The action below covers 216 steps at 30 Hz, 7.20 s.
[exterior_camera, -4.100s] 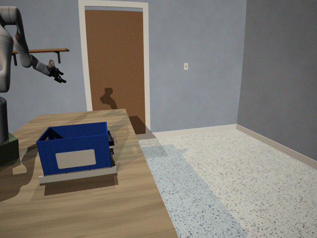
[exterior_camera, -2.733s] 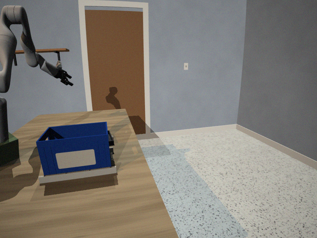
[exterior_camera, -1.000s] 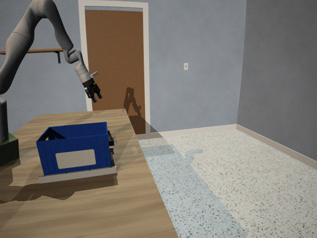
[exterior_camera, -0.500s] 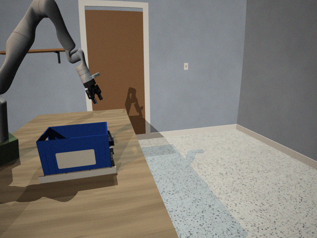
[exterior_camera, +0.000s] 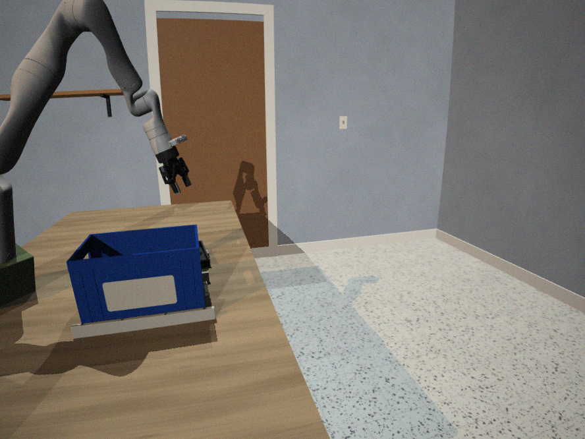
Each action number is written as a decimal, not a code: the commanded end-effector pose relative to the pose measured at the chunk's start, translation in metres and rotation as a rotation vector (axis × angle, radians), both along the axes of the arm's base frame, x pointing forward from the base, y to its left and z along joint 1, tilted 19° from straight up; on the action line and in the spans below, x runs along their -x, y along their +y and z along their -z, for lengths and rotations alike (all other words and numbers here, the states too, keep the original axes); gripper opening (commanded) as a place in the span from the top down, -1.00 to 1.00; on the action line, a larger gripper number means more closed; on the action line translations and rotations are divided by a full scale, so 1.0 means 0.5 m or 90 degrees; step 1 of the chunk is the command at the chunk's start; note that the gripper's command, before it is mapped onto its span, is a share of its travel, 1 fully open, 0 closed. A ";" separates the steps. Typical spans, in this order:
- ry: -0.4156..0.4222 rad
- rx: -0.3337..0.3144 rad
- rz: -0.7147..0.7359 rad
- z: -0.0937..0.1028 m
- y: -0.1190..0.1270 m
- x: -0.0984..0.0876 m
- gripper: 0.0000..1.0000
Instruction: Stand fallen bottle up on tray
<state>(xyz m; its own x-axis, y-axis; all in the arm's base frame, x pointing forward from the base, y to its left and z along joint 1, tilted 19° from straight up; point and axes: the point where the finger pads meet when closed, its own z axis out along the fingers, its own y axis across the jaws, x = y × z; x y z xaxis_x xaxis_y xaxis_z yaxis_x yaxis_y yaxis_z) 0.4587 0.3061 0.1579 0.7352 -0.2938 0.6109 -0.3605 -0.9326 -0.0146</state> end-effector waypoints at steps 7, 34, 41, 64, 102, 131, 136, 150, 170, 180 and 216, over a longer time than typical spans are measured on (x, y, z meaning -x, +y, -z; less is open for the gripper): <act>0.016 0.001 0.014 -0.003 -0.028 -0.001 -1.00; 0.054 -0.003 0.041 -0.004 -0.088 -0.006 -1.00; 0.067 -0.005 0.049 -0.004 -0.107 -0.006 -1.00; 0.101 -0.012 0.070 -0.005 -0.156 -0.004 -1.00; 0.151 -0.035 0.098 -0.012 -0.225 0.002 -1.00; 0.173 -0.049 0.109 -0.015 -0.256 0.007 -1.00; 0.177 -0.052 0.111 -0.017 -0.261 0.007 -1.00; 0.181 -0.055 0.113 -0.018 -0.266 0.008 -1.00; 0.192 -0.064 0.118 -0.020 -0.281 0.011 -1.00; 0.196 -0.067 0.120 -0.022 -0.287 0.012 -1.00; 0.199 -0.070 0.121 -0.022 -0.290 0.013 1.00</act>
